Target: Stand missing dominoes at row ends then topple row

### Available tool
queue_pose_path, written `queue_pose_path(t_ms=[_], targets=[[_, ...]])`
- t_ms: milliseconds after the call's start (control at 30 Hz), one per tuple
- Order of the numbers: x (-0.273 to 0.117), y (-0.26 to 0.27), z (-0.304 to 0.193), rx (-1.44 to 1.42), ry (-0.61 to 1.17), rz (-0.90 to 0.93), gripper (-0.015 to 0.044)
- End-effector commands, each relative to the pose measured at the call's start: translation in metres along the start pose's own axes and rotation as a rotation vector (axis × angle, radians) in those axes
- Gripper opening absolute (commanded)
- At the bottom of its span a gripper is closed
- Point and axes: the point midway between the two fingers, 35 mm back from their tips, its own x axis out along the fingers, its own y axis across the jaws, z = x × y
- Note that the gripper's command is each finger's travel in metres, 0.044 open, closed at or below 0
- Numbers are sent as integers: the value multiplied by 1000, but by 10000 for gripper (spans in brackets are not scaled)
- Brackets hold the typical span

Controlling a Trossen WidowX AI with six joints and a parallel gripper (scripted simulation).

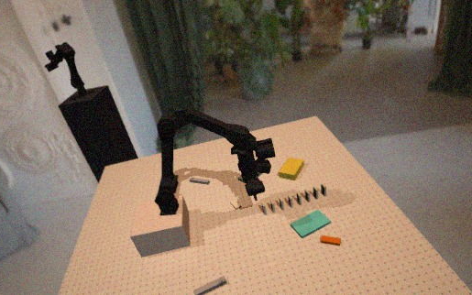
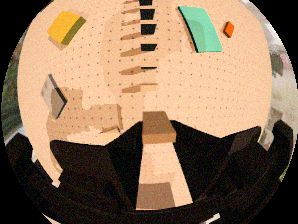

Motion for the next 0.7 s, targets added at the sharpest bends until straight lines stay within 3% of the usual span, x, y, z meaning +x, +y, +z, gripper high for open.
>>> queue_pose_path(t_ms=[0,300,667], targets=[[31,0,-4,2,25,2,107],[86,2,-13,2,26,3,107],[87,2,-14,2,26,3,107]])
